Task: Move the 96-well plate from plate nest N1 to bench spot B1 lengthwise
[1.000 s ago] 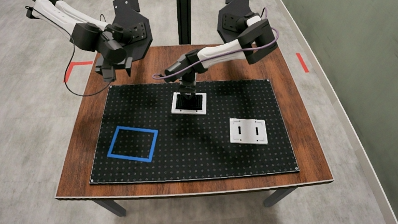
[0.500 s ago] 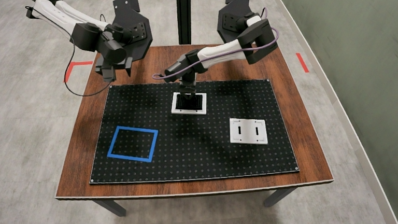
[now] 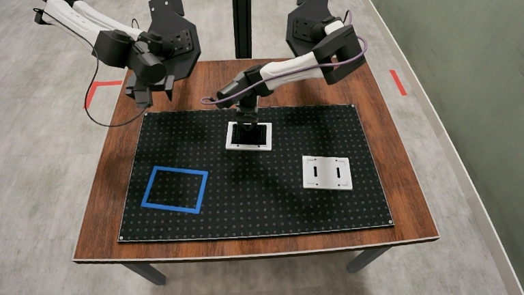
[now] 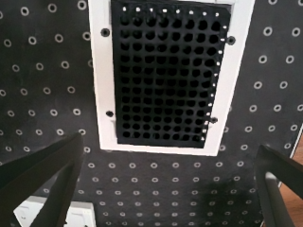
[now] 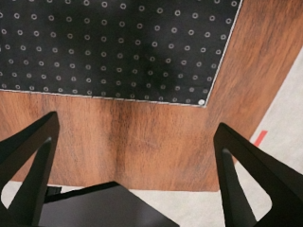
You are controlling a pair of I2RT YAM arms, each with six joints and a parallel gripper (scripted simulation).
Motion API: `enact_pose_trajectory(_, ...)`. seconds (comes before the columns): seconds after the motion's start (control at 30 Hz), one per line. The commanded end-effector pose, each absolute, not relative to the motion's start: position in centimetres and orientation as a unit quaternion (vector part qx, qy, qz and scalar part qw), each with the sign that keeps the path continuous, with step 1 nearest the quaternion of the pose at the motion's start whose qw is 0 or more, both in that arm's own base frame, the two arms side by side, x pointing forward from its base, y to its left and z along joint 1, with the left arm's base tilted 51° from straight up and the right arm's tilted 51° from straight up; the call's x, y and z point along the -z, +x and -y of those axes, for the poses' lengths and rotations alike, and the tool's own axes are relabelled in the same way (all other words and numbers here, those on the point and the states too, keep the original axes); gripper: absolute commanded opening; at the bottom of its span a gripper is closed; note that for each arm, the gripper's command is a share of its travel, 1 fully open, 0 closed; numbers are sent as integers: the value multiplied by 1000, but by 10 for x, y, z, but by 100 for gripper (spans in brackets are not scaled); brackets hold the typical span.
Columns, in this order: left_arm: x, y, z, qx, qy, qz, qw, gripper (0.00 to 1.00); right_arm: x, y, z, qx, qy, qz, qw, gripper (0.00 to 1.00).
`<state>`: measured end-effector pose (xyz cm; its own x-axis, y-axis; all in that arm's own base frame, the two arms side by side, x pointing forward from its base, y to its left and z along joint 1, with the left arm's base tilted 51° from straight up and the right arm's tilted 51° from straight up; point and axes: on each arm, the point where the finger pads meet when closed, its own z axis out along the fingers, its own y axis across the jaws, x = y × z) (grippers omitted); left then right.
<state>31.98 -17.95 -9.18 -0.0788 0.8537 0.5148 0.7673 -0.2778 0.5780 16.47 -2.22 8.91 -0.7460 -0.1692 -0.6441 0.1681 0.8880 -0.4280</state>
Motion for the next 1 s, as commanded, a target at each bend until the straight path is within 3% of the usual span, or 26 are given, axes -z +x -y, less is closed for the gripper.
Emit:
enact_pose_trajectory(0.0,80,319,203,-425,679,-593,82,100,-97,166,21,235,4,-902,363,100)
enact_pose_trajectory(0.97,18,283,111,-380,438,-792,191,100,-97,166,21,235,4,-902,363,100)
